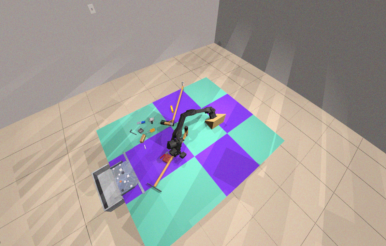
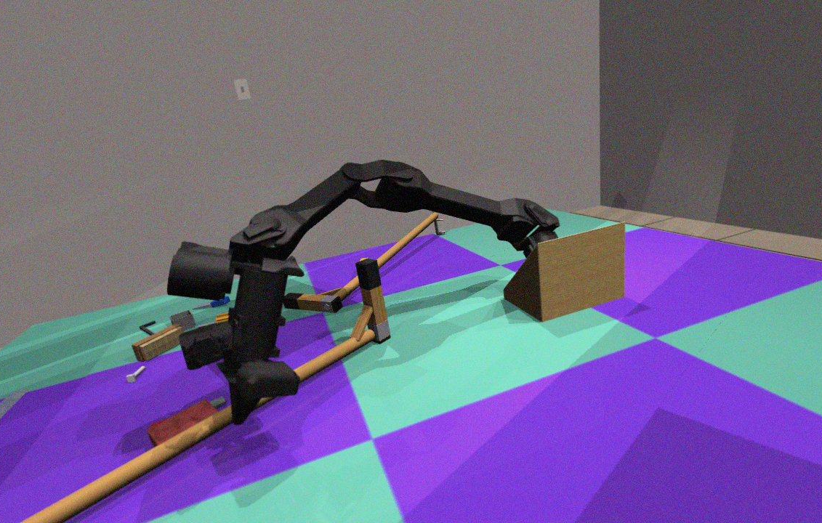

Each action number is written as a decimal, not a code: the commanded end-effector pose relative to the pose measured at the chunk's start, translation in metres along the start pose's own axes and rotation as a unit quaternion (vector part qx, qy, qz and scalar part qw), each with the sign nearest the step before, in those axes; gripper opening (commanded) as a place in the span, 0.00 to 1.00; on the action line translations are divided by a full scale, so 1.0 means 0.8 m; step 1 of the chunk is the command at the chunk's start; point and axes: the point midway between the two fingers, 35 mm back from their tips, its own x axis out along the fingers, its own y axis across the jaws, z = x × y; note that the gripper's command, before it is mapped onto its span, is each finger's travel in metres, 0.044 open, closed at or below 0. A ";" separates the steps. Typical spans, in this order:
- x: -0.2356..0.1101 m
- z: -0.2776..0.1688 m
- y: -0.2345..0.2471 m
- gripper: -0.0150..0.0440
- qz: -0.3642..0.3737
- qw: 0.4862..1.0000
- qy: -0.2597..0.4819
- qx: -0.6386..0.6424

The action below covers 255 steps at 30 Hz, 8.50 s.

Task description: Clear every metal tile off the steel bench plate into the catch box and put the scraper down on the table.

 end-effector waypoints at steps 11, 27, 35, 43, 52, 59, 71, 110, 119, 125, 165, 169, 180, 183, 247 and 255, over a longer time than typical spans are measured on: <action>0.006 0.000 -0.025 0.25 -0.004 1.000 0.004 0.002; -0.028 0.019 -0.020 0.25 -0.005 1.000 -0.008 0.020; -0.062 0.034 -0.019 0.25 -0.009 0.999 -0.017 0.041; -0.061 0.007 -0.002 0.25 -0.009 0.999 0.027 0.046; -0.060 -0.045 0.023 0.25 -0.022 0.993 0.106 0.051; -0.057 -0.047 0.024 0.25 -0.022 0.993 0.108 0.051; -0.030 -0.060 0.025 0.25 -0.023 0.993 0.108 0.051; -0.024 -0.054 -0.016 0.25 -0.026 0.992 0.105 0.064; -0.024 -0.052 -0.027 0.25 -0.028 0.992 0.104 0.067; -0.023 -0.052 -0.034 0.25 -0.028 0.992 0.103 0.069; -0.021 -0.049 -0.083 0.25 -0.035 0.991 0.100 0.083; -0.020 -0.049 -0.088 0.25 -0.036 0.991 0.100 0.084; -0.020 -0.049 -0.101 0.25 -0.038 0.990 0.099 0.088; -0.020 -0.049 -0.105 0.25 -0.038 0.990 0.099 0.089; -0.059 -0.030 -0.090 0.25 -0.033 0.992 0.082 0.091; -0.059 -0.030 -0.090 0.25 -0.033 0.992 0.082 0.091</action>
